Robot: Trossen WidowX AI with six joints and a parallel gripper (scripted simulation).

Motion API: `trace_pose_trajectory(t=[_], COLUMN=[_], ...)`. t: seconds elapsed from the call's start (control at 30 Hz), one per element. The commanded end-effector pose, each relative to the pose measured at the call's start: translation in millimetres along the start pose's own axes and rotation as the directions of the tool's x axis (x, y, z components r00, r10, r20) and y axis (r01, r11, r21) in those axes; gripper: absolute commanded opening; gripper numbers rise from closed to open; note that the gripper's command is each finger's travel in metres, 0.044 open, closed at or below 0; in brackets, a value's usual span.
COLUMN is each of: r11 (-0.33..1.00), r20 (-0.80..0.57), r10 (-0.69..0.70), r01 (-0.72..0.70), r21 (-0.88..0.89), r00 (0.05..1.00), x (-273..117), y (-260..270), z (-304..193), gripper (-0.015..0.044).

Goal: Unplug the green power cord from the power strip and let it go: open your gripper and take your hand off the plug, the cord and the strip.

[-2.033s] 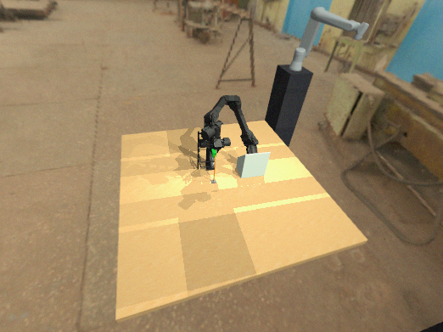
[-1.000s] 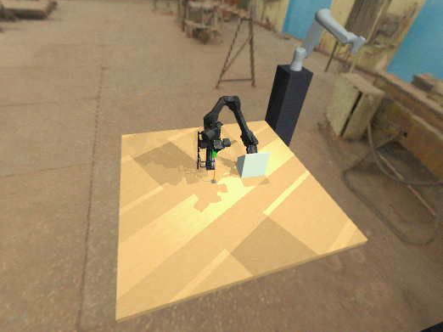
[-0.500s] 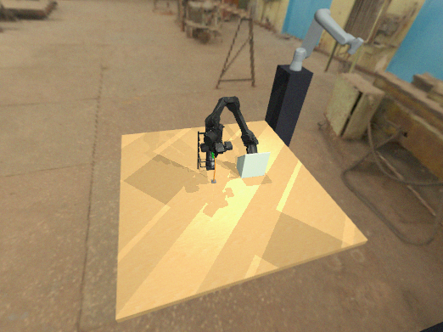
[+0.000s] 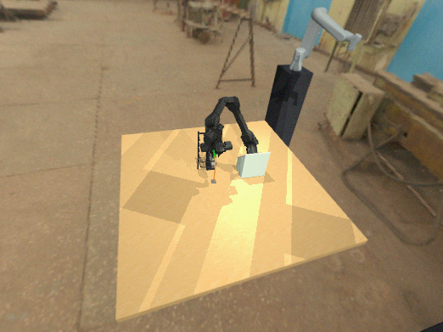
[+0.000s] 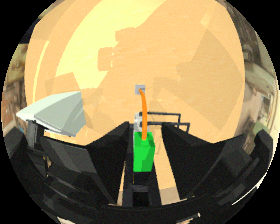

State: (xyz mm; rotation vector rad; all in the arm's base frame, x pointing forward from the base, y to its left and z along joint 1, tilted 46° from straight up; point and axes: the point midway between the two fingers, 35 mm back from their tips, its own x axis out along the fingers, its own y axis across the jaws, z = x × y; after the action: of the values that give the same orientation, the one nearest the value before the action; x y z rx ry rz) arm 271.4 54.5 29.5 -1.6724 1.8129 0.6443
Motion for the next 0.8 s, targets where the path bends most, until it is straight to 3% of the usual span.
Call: trace_pose_trajectory(t=[0.0, 0.77], r11=[1.000, 1.000], r20=[0.000, -0.001], r10=[-0.002, -0.002], r01=[0.002, 0.002], r21=[0.001, 0.002], r00=[1.000, 1.000], x=[-4.8, -7.1], y=[0.0, -0.4], z=[0.0, -26.3], gripper=[0.0160, 0.0160])
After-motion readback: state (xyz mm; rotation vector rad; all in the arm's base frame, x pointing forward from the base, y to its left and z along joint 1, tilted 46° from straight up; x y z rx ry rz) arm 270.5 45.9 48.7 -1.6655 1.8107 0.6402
